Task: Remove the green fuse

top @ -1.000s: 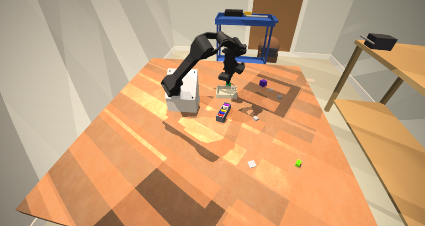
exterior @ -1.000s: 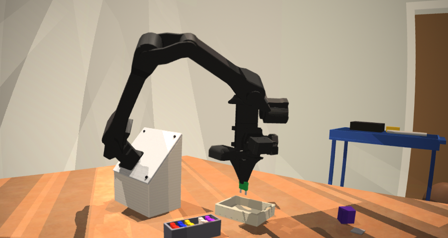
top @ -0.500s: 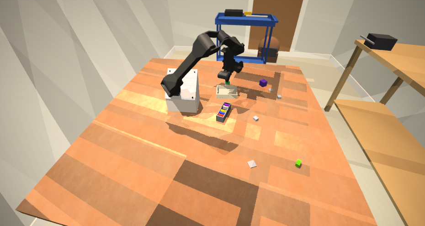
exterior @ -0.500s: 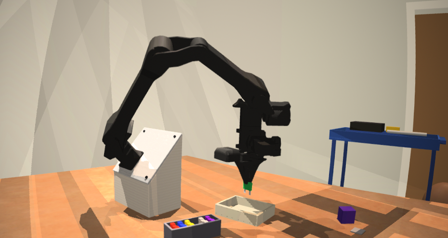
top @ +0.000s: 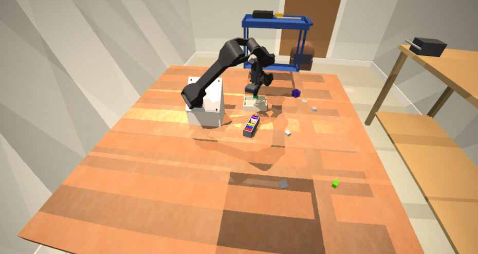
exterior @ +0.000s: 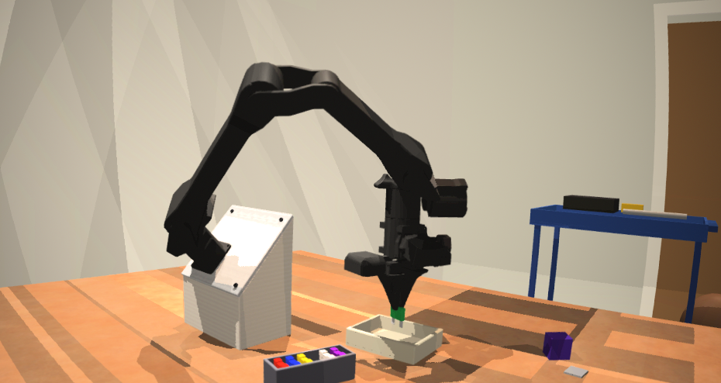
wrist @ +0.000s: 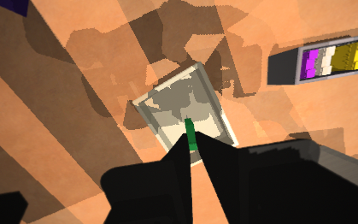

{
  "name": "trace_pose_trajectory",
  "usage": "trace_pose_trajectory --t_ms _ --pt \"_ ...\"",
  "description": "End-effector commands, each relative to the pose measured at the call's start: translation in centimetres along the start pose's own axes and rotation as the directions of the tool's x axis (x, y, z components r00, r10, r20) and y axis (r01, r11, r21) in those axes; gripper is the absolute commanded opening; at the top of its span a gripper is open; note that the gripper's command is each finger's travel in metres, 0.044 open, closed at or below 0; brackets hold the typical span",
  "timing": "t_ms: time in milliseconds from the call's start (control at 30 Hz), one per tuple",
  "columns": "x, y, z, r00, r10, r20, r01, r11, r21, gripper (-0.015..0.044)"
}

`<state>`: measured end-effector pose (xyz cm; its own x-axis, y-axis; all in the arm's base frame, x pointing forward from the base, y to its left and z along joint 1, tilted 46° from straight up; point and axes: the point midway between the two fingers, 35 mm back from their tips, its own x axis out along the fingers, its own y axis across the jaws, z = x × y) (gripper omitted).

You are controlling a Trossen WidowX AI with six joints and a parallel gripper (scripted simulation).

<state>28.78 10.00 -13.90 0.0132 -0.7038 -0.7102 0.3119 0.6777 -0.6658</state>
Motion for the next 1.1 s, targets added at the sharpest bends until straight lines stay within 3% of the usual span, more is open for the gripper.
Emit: trace_pose_trajectory --t_ms 0,167,600,733,1067 --pt "0.9 -0.1 -0.1 1.000 -0.008 -0.001 0.008 1.000 -0.007 0.0000" --pt "1.1 -0.1 -0.2 1.000 -0.009 -0.001 0.009 1.000 -0.007 0.0000" --pt "0.5 -0.1 -0.1 1.000 -0.003 -0.002 0.003 1.000 -0.001 0.0330" --pt "-2.9 -0.1 -0.2 1.000 -0.007 -0.002 0.007 1.000 -0.007 0.0330" --pt "-2.9 -0.1 -0.2 1.000 -0.007 -0.002 0.007 1.000 -0.007 0.0330"
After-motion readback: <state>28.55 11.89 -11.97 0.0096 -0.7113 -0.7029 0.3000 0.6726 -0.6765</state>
